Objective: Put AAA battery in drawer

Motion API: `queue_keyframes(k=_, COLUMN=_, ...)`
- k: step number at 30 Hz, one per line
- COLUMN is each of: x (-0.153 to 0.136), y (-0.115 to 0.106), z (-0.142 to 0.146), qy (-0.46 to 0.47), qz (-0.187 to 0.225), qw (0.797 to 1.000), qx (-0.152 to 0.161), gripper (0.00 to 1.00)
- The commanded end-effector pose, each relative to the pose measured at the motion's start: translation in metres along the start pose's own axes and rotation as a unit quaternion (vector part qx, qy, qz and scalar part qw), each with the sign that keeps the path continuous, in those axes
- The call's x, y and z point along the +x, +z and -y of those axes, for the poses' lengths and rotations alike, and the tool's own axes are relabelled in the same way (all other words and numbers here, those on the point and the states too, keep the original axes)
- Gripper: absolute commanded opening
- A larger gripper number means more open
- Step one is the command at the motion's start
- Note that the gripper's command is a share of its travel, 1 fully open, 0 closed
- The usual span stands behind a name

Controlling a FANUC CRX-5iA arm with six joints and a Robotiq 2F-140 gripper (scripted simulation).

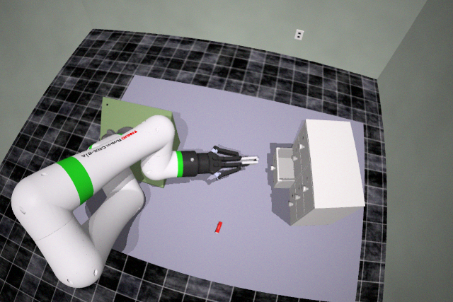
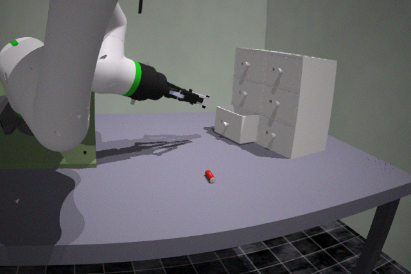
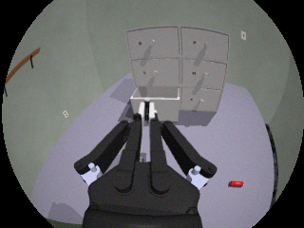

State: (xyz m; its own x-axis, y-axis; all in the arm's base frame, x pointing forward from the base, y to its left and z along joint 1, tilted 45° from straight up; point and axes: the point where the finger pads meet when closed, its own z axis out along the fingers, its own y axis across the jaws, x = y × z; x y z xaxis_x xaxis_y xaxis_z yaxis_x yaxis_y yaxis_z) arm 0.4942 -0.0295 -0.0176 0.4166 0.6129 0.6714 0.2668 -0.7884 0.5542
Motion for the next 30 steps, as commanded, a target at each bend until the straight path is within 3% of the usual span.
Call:
queue_keyframes(k=1, x=0.012, y=0.038, z=-0.020, qy=-0.033, qz=0.020, qw=0.993, qx=-0.110, gripper=0.03)
queue_keyframes(k=30, x=0.016, y=0.051, z=-0.022, qy=-0.033, qz=0.020, qw=0.993, qx=-0.110, gripper=0.03)
